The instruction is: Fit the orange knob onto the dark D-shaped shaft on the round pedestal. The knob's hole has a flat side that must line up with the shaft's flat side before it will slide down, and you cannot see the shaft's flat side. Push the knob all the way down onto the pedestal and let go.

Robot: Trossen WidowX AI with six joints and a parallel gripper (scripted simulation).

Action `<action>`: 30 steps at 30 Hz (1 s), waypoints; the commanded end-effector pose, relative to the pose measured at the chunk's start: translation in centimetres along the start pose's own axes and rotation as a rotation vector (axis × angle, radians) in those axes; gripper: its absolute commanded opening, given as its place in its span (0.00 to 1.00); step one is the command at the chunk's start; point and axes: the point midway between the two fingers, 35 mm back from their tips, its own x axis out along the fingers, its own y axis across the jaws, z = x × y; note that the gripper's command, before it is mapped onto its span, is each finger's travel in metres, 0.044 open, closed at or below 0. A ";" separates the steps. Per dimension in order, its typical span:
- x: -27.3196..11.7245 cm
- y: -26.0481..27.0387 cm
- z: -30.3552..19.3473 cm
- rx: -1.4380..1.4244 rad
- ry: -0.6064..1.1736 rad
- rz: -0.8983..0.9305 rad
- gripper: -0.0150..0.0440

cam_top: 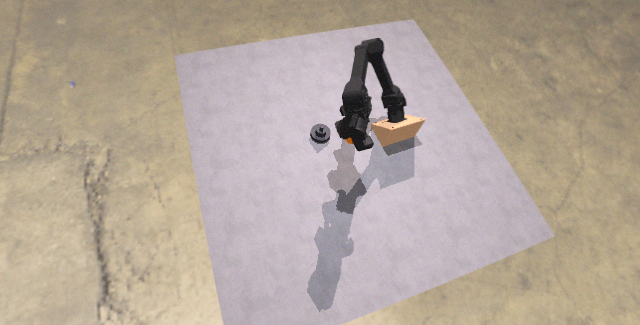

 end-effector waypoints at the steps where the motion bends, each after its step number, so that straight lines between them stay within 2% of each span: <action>1: -1.5 0.2 -0.1 0.007 -0.005 0.009 0.25; 30: 1.1 -5.8 4.5 0.005 -0.008 0.025 0.25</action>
